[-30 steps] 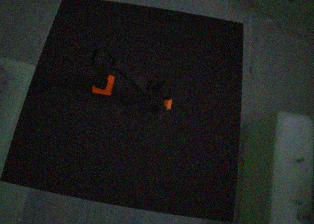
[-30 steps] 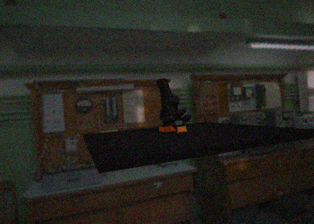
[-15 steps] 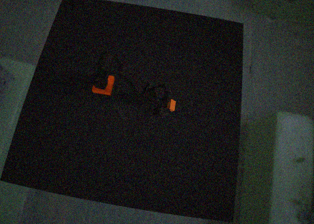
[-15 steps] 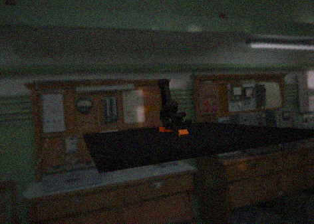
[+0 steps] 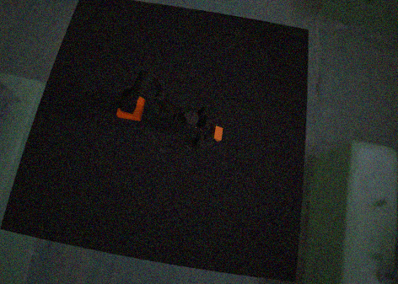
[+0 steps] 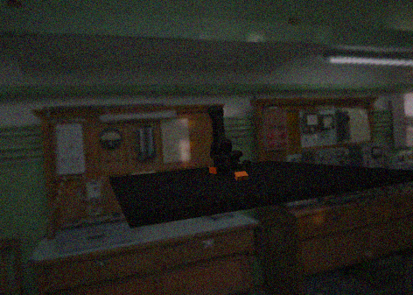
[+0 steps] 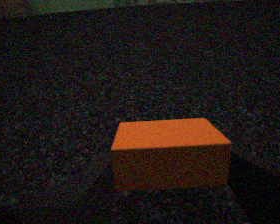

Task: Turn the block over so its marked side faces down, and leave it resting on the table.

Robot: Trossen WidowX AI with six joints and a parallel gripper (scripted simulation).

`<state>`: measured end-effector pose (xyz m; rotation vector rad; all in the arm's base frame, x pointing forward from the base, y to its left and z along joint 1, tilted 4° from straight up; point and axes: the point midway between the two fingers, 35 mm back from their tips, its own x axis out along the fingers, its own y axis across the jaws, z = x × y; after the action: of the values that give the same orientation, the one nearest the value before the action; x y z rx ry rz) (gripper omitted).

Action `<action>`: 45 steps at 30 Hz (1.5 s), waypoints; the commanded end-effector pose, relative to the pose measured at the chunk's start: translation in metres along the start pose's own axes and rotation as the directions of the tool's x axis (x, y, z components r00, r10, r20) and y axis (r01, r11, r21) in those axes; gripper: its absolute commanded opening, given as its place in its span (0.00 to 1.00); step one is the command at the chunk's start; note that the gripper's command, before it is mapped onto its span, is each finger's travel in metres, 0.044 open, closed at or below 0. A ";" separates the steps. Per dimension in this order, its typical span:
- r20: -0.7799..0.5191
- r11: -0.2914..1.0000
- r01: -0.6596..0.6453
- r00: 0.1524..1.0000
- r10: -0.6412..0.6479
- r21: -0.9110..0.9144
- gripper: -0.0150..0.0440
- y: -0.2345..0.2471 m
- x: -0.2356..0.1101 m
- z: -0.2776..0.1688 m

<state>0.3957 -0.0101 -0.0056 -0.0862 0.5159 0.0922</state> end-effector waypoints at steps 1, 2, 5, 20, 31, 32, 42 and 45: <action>0.041 1.000 -0.006 0.999 0.006 0.004 0.25 0.002 -0.007 -0.009; 0.055 1.000 -0.006 0.998 0.006 0.003 0.25 0.002 -0.008 -0.010; 0.098 1.000 -0.006 0.995 0.006 0.000 0.25 0.003 -0.013 -0.010; 0.140 1.000 -0.006 0.990 0.006 -0.002 0.25 0.003 -0.018 -0.008; 0.140 1.000 -0.006 0.990 0.006 -0.002 0.43 0.003 -0.018 -0.008; 0.140 1.000 -0.006 0.990 0.006 -0.002 0.48 0.003 -0.018 -0.008; 0.140 1.000 -0.006 0.990 0.006 -0.002 0.92 0.003 -0.018 -0.008; 0.140 1.000 -0.006 0.990 0.006 -0.002 1.00 0.003 -0.018 -0.008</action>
<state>0.3761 -0.0099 -0.0034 -0.0837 0.3763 0.0995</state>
